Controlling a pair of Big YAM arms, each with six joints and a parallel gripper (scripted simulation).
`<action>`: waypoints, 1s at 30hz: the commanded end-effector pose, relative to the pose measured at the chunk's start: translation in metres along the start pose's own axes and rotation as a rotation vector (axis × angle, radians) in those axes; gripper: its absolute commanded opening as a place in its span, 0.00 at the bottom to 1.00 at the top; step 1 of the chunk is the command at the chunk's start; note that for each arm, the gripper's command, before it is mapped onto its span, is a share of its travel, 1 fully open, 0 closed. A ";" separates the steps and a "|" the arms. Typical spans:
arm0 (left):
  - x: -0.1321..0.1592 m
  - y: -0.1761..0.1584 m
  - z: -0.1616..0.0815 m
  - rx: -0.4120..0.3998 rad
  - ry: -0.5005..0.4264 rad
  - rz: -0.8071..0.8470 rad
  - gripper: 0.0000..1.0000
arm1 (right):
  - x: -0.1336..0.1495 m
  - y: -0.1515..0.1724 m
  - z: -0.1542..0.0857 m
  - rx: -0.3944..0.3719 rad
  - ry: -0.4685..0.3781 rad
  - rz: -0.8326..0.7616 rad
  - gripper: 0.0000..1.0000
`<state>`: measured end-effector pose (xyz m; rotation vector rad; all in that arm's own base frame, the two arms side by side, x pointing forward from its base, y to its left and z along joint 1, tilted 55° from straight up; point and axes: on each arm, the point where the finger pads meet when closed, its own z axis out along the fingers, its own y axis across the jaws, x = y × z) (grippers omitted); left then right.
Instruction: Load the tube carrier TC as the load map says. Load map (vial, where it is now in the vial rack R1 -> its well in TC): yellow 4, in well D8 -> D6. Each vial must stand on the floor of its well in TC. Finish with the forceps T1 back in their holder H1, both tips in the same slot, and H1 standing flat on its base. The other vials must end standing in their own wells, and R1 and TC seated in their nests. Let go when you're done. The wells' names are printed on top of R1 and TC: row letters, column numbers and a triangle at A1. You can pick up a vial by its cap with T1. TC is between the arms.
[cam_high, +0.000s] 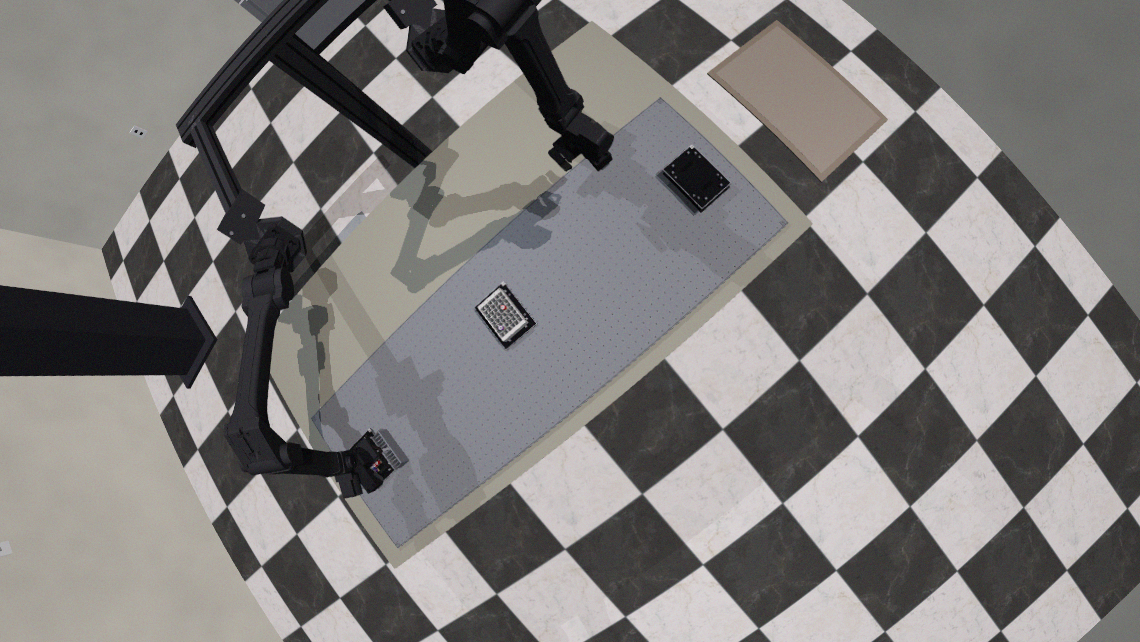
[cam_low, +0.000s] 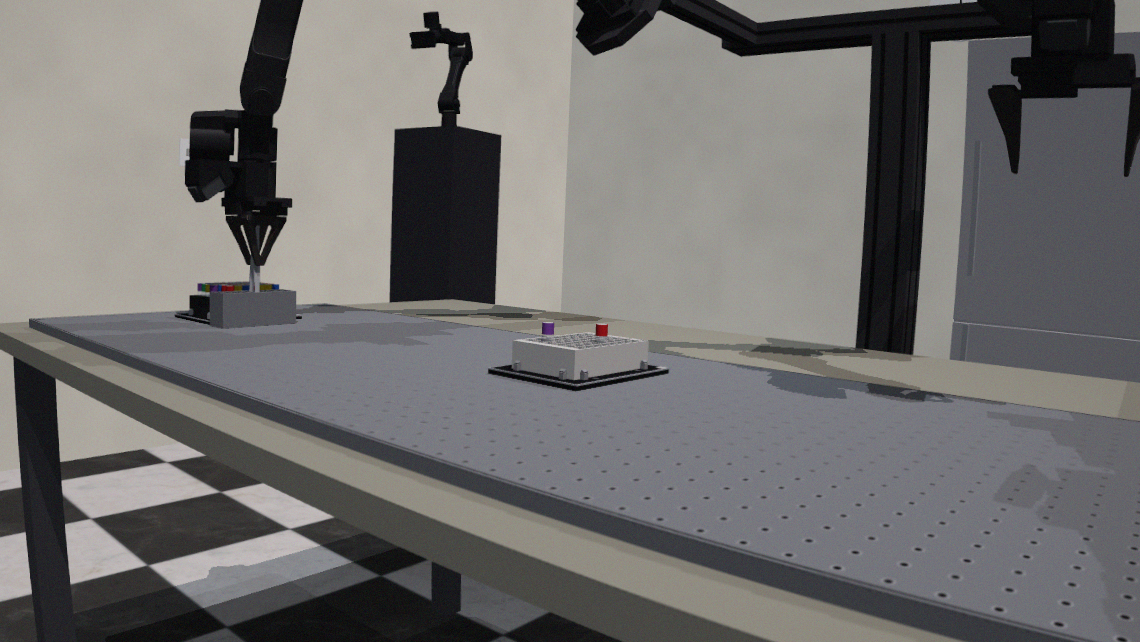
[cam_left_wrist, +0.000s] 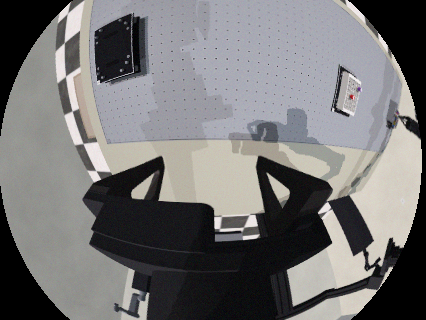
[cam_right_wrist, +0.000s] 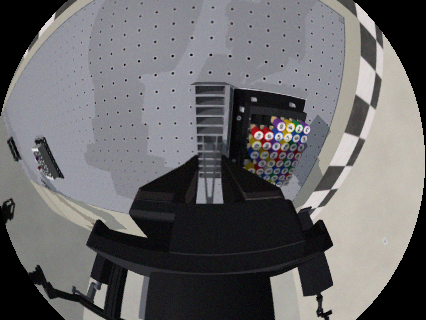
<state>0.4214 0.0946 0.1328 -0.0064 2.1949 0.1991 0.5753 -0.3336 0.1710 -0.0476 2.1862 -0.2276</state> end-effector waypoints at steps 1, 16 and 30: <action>-0.015 0.006 -0.007 -0.015 -0.049 0.012 1.00 | -0.021 -0.003 -0.013 0.018 -0.037 -0.001 0.24; -0.015 0.006 -0.007 -0.015 -0.049 0.012 1.00 | -0.022 -0.003 -0.013 0.017 -0.037 -0.001 0.24; -0.015 0.006 -0.007 -0.015 -0.049 0.012 1.00 | -0.023 -0.003 -0.013 0.016 -0.037 -0.001 0.18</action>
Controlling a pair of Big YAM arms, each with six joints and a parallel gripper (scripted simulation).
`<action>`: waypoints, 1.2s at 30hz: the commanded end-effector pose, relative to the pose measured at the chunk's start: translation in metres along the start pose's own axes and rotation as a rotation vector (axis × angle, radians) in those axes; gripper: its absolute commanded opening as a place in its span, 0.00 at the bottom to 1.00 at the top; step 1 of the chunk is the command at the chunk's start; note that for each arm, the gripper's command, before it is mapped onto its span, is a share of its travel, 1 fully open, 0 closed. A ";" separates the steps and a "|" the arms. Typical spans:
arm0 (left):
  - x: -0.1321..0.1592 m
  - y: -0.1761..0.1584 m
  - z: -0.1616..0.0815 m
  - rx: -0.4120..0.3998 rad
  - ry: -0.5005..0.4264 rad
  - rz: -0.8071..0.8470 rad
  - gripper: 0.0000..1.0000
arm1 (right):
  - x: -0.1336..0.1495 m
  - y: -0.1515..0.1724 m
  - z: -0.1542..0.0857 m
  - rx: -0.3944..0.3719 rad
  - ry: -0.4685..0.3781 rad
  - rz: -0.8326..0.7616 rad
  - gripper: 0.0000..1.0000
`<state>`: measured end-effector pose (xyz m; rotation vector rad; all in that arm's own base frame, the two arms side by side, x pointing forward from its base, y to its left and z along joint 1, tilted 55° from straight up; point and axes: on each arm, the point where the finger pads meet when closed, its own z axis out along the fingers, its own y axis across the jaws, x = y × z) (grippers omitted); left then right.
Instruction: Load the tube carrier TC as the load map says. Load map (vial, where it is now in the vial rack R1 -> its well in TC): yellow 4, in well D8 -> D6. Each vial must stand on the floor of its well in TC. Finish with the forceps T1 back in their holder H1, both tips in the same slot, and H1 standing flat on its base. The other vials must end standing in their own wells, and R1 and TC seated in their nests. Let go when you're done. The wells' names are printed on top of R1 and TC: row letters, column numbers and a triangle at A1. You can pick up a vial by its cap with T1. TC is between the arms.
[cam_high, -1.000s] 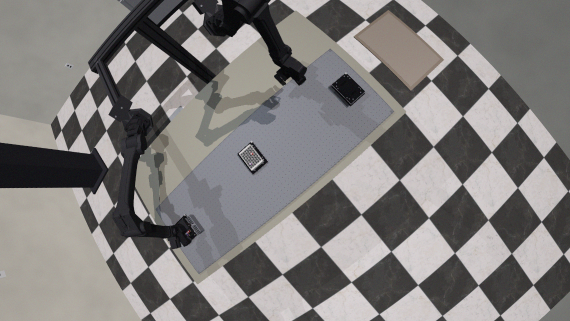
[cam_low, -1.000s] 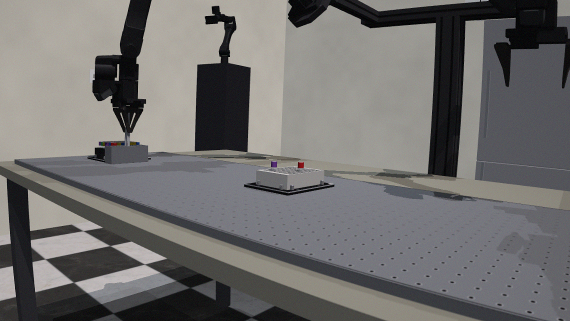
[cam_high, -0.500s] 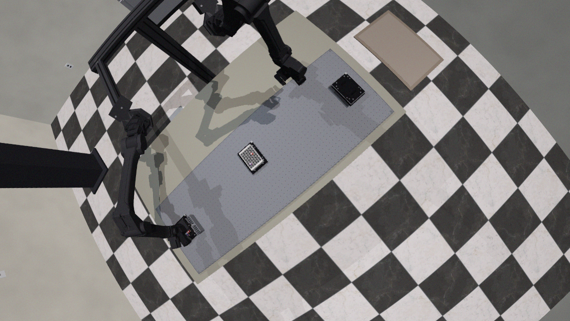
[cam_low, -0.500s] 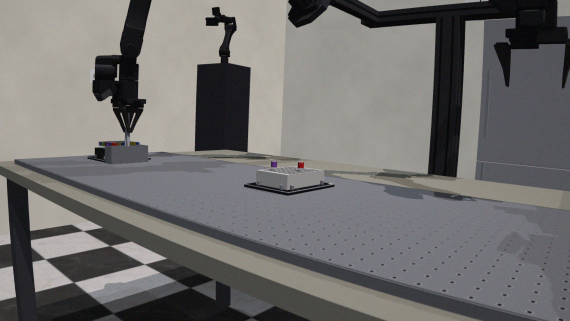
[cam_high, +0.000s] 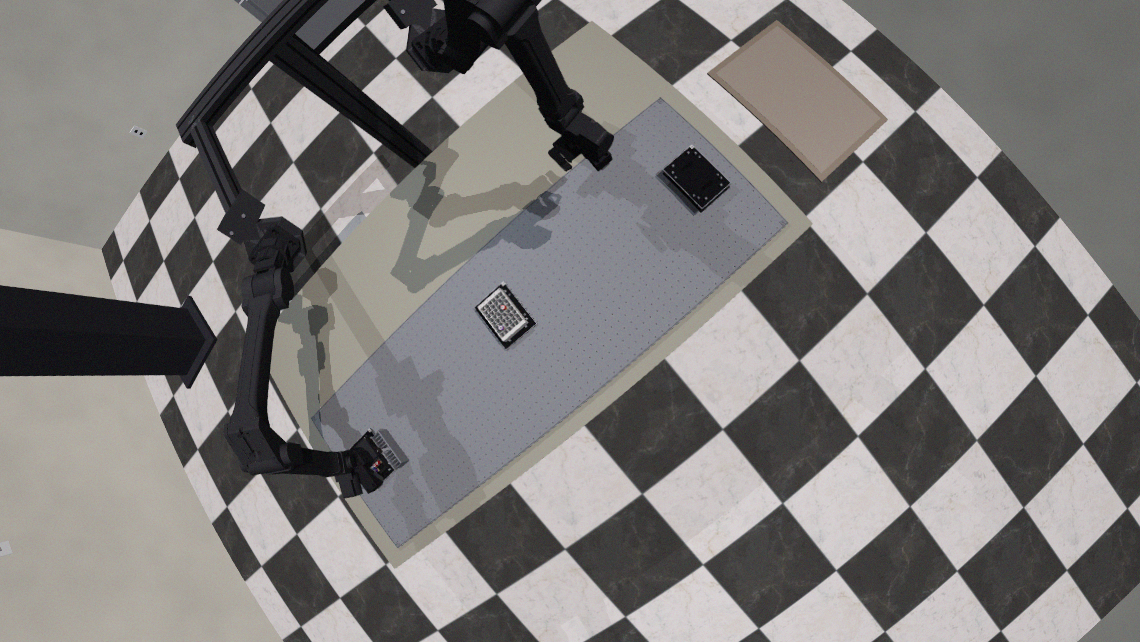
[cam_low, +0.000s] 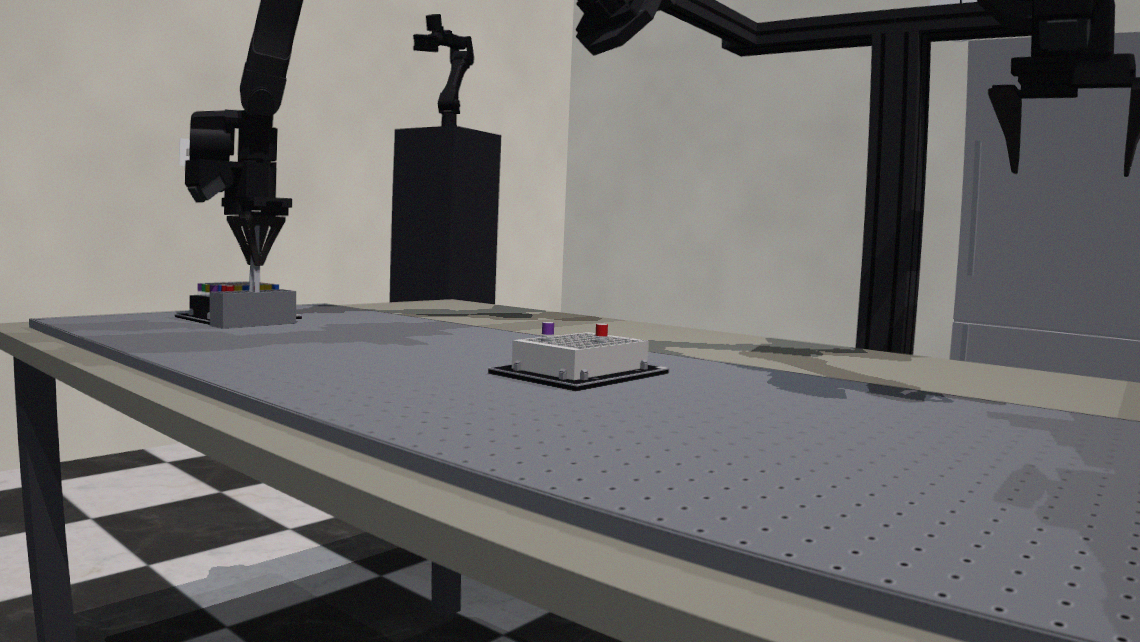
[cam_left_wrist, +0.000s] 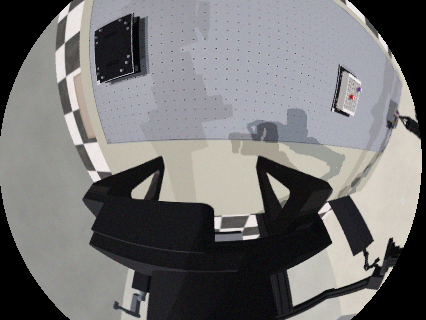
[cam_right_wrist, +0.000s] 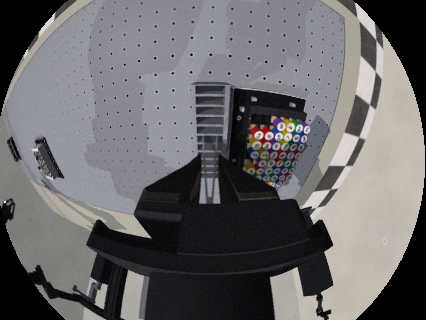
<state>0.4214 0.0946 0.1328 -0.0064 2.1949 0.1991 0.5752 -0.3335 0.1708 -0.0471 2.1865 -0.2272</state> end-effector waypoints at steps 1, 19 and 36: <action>-0.015 0.006 -0.007 -0.015 -0.049 0.012 1.00 | -0.023 -0.003 -0.013 0.017 -0.037 -0.002 0.17; -0.015 0.006 -0.007 -0.015 -0.049 0.012 1.00 | -0.023 -0.003 -0.013 0.017 -0.037 -0.002 0.07; -0.015 0.006 -0.007 -0.015 -0.049 0.012 1.00 | -0.023 -0.003 -0.013 0.017 -0.037 -0.002 0.07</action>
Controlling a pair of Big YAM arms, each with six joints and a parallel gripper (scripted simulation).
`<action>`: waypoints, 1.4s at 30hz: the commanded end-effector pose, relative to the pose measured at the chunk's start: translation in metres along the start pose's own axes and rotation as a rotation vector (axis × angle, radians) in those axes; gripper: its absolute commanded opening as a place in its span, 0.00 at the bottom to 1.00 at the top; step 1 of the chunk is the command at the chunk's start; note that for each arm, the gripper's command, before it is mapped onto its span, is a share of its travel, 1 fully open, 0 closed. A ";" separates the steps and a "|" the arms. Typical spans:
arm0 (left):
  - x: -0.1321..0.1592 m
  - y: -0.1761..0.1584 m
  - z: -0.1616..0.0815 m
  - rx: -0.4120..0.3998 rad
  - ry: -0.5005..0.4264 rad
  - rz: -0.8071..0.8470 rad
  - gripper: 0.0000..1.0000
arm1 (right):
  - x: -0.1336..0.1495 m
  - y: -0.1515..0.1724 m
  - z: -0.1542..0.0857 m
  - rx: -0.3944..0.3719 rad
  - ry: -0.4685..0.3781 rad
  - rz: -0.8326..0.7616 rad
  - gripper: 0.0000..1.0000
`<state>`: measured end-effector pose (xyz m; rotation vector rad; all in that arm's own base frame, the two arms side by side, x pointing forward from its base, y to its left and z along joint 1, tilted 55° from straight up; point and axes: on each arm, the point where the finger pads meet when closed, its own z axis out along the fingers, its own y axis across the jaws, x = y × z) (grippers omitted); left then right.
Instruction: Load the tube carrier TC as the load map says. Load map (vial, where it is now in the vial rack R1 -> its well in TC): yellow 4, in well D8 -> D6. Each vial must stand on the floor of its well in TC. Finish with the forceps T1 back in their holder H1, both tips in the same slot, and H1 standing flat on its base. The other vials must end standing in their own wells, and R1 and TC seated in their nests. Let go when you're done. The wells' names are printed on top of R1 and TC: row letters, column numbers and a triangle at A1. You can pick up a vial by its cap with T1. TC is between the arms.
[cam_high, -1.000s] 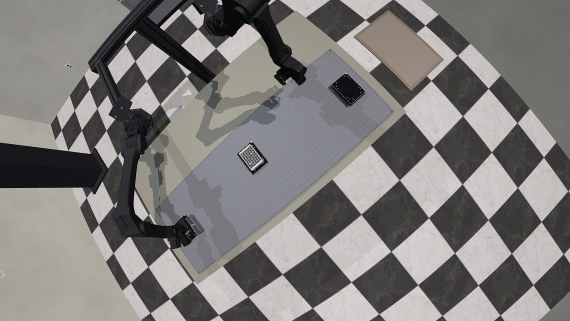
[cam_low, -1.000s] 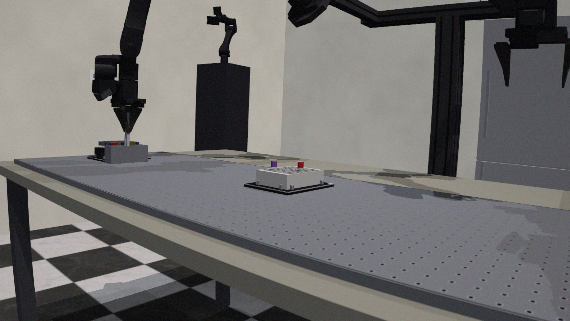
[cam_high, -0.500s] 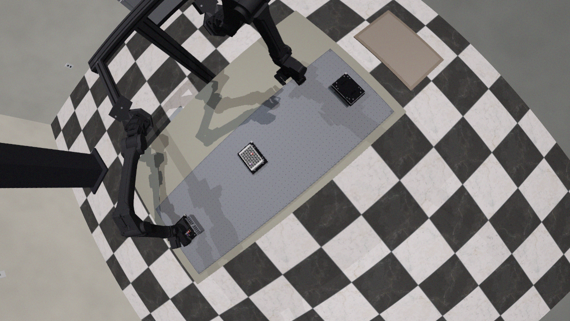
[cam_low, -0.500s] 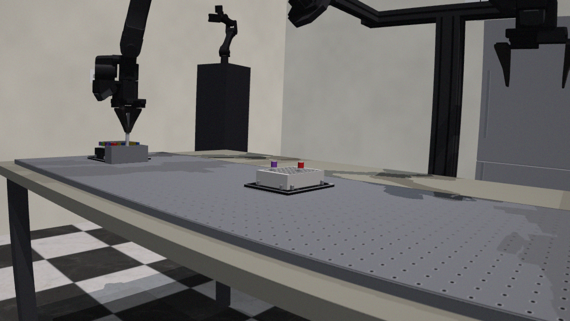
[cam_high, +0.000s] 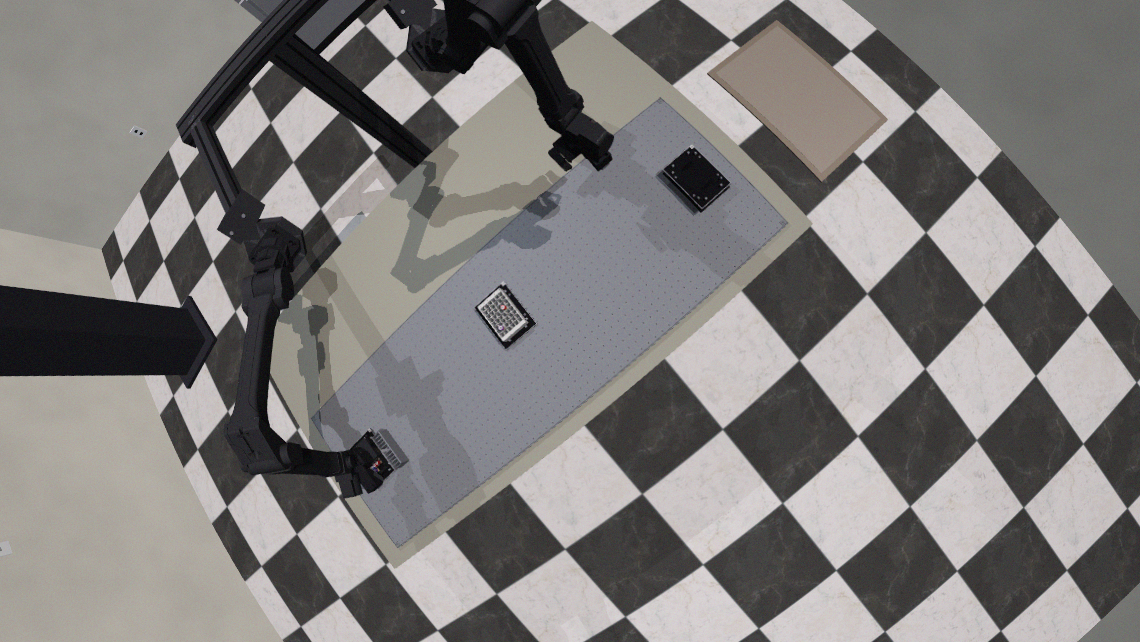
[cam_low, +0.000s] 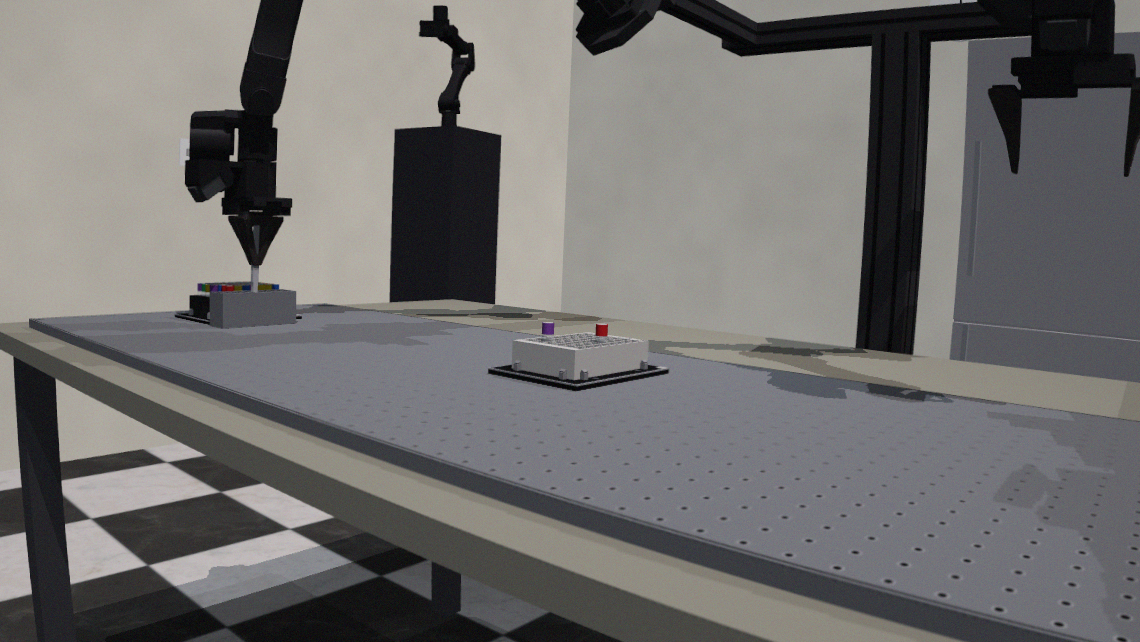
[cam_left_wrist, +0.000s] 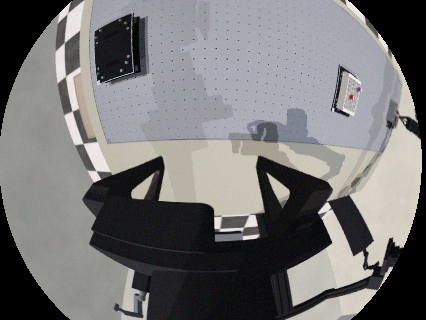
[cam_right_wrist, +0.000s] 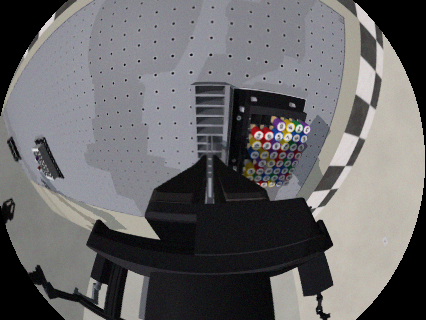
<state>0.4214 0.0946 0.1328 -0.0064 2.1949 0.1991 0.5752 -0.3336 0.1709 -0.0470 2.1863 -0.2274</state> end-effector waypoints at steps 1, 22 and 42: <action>-0.015 0.006 -0.007 -0.015 -0.049 0.012 1.00 | -0.023 -0.003 -0.013 0.016 -0.037 -0.002 0.07; -0.015 0.006 -0.007 -0.015 -0.049 0.012 1.00 | -0.023 -0.003 -0.013 0.016 -0.037 -0.002 0.07; -0.015 0.006 -0.007 -0.015 -0.049 0.012 1.00 | -0.007 -0.009 -0.021 0.018 -0.012 0.018 0.07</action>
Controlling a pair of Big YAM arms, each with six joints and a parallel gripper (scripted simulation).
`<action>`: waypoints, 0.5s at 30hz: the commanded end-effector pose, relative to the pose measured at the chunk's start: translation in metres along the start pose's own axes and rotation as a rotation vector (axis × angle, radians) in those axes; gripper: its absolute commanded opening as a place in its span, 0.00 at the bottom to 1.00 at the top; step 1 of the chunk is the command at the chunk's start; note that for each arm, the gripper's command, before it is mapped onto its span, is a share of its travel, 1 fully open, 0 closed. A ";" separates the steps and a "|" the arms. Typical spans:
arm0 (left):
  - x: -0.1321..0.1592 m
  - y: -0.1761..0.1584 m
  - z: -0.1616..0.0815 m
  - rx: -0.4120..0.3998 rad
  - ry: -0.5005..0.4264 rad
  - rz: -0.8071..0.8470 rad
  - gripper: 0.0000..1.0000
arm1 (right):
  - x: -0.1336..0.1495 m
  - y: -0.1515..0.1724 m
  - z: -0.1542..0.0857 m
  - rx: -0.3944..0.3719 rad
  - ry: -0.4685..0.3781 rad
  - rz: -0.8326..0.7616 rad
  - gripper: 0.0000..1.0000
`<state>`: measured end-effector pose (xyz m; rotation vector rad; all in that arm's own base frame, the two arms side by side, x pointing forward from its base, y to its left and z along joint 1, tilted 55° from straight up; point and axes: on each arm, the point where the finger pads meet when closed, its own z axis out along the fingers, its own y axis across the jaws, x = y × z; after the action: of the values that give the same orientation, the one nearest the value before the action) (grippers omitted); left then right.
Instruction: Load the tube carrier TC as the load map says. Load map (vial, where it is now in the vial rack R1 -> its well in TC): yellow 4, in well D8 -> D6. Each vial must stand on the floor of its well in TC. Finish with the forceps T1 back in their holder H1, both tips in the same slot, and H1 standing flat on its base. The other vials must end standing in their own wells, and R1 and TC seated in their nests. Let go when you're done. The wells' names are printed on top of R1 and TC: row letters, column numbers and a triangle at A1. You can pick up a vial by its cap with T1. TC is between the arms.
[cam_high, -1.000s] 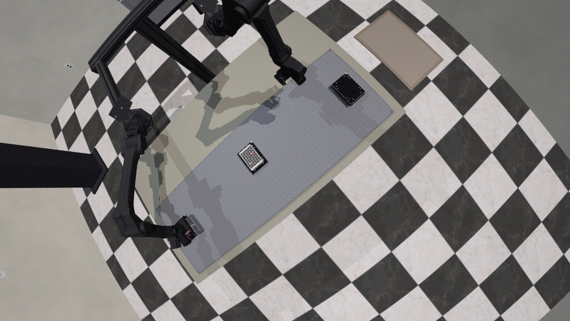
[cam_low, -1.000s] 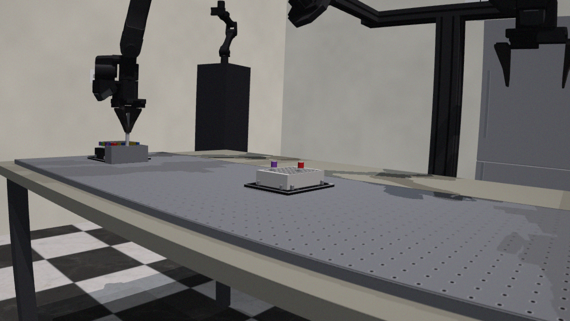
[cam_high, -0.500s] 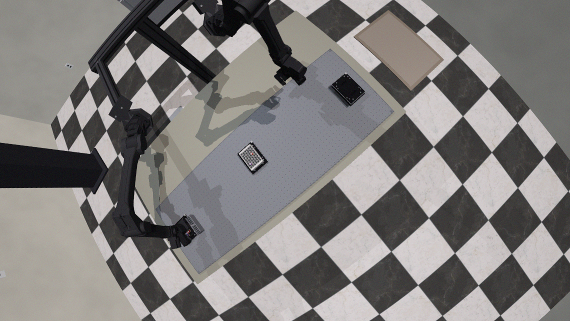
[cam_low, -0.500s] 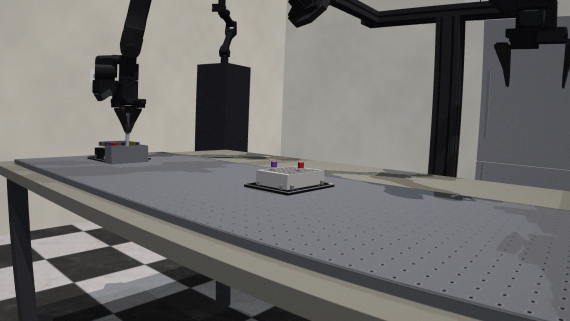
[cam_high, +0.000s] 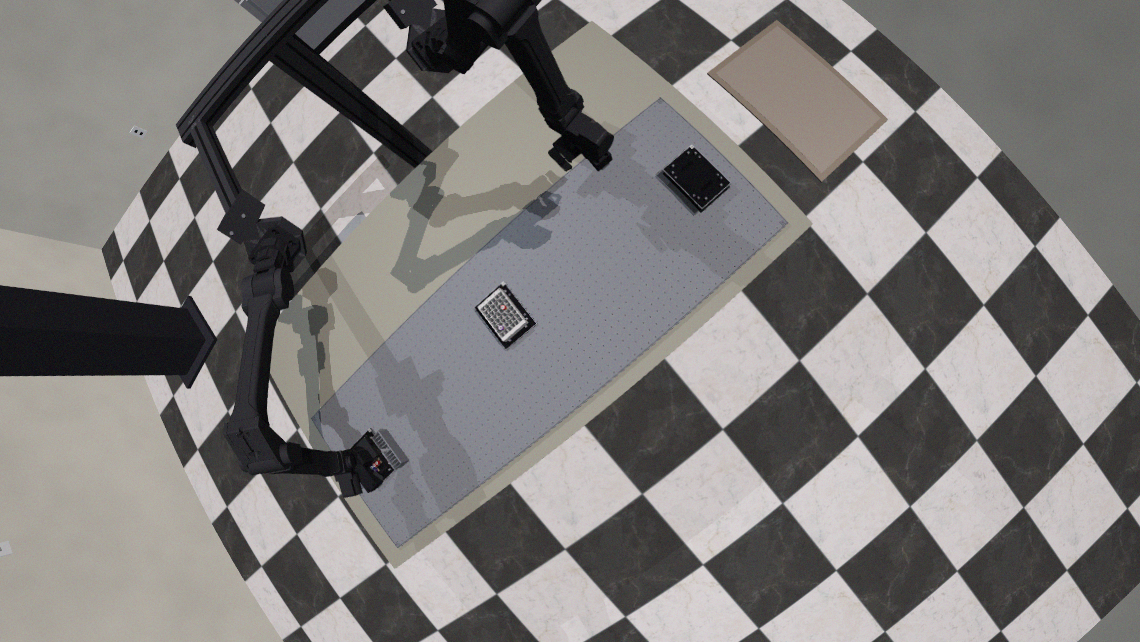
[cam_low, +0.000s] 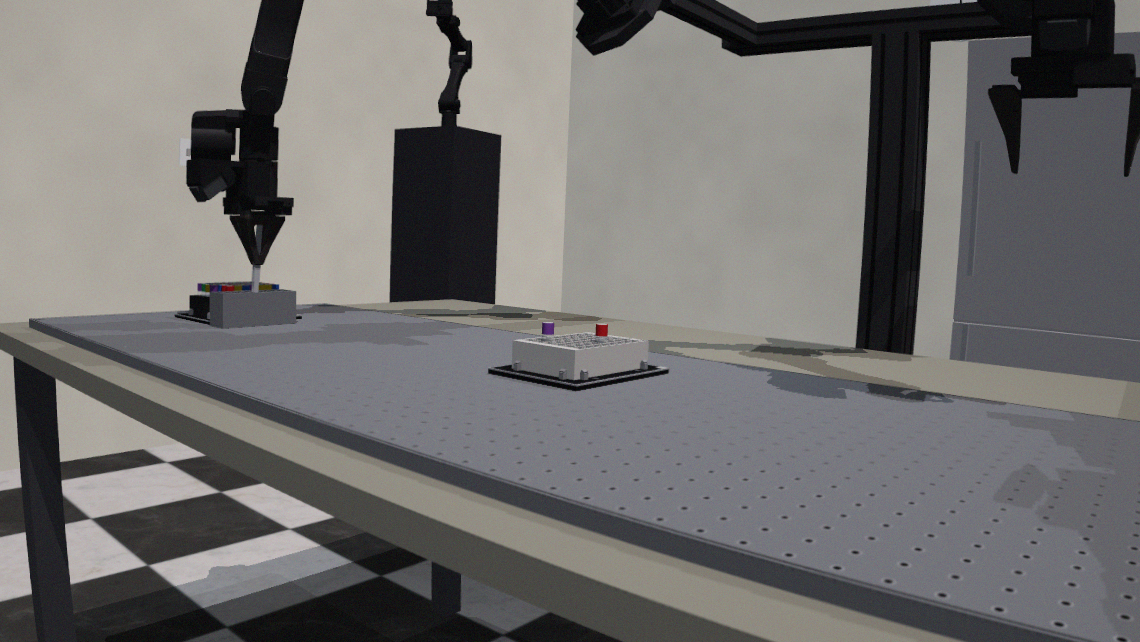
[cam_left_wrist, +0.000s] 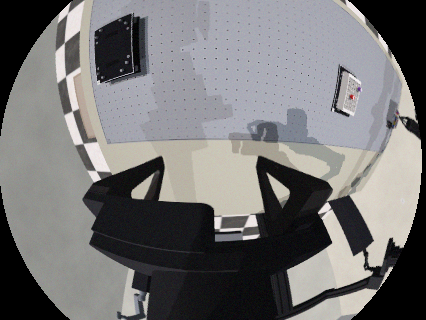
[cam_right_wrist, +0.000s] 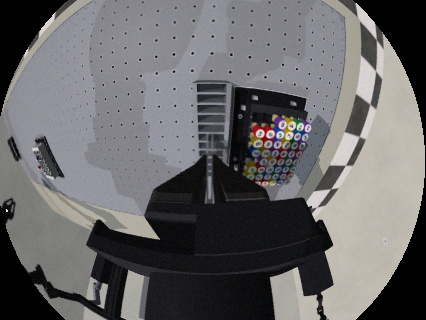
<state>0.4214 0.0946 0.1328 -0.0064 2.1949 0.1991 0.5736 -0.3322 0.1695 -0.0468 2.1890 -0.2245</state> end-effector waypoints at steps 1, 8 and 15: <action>-0.015 0.006 -0.007 -0.015 -0.049 0.012 1.00 | -0.009 -0.011 -0.022 0.022 -0.014 0.016 0.07; -0.015 0.006 -0.007 -0.015 -0.049 0.012 1.00 | -0.009 -0.011 -0.029 0.022 -0.015 0.005 0.07; -0.015 0.006 -0.007 -0.015 -0.049 0.012 1.00 | -0.008 -0.011 -0.033 0.022 -0.014 -0.002 0.07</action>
<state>0.4214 0.0946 0.1328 -0.0064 2.1949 0.1991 0.5659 -0.3266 0.1765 -0.0481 2.1893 -0.2175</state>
